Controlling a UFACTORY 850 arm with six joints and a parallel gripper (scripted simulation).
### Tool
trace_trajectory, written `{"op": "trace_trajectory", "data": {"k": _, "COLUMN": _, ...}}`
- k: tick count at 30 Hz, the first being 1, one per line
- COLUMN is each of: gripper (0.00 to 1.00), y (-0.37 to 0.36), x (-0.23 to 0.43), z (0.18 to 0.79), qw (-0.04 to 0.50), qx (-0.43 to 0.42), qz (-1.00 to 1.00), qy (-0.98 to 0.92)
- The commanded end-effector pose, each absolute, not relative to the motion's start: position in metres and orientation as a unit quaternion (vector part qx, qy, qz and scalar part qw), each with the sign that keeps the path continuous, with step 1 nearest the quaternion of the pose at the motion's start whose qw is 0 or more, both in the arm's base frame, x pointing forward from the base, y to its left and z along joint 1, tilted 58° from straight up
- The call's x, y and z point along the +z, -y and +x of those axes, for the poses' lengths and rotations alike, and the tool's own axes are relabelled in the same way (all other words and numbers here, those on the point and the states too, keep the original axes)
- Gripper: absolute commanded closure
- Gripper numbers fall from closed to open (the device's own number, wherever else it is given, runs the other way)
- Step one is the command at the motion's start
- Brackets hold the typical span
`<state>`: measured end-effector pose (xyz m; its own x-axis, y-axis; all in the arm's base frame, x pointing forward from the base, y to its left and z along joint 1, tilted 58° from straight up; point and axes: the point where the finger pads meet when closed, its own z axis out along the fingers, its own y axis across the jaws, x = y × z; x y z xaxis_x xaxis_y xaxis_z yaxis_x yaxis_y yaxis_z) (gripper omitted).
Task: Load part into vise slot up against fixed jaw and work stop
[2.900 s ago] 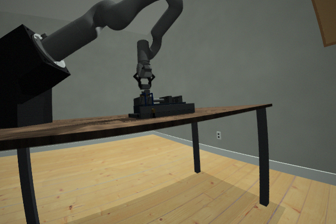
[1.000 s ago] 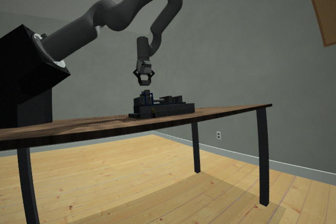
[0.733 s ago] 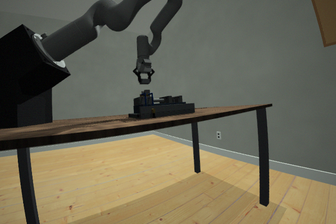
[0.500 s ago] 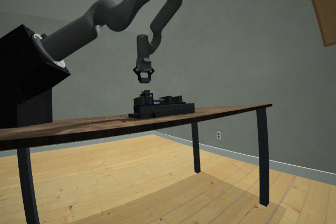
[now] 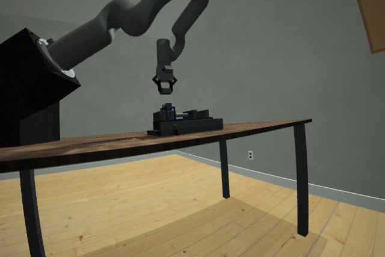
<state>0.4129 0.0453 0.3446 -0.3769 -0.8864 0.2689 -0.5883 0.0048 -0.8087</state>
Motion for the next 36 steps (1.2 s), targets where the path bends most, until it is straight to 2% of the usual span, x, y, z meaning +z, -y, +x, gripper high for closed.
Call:
{"op": "trace_trajectory", "data": {"k": 1, "gripper": 1.0, "y": -0.046, "x": 0.345, "z": 0.413, "qw": 0.162, "qx": -0.461, "qz": -0.534, "qy": -0.69}}
{"op": "trace_trajectory", "data": {"k": 18, "gripper": 1.0, "y": -0.036, "x": 0.348, "z": 0.413, "qw": 0.171, "qx": -0.45, "qz": -0.512, "qy": -0.711}}
{"op": "trace_trajectory", "data": {"k": 36, "gripper": 1.0, "y": 0.01, "x": 0.364, "z": 0.412, "qw": 0.217, "qx": -0.401, "qz": -0.398, "qy": -0.796}}
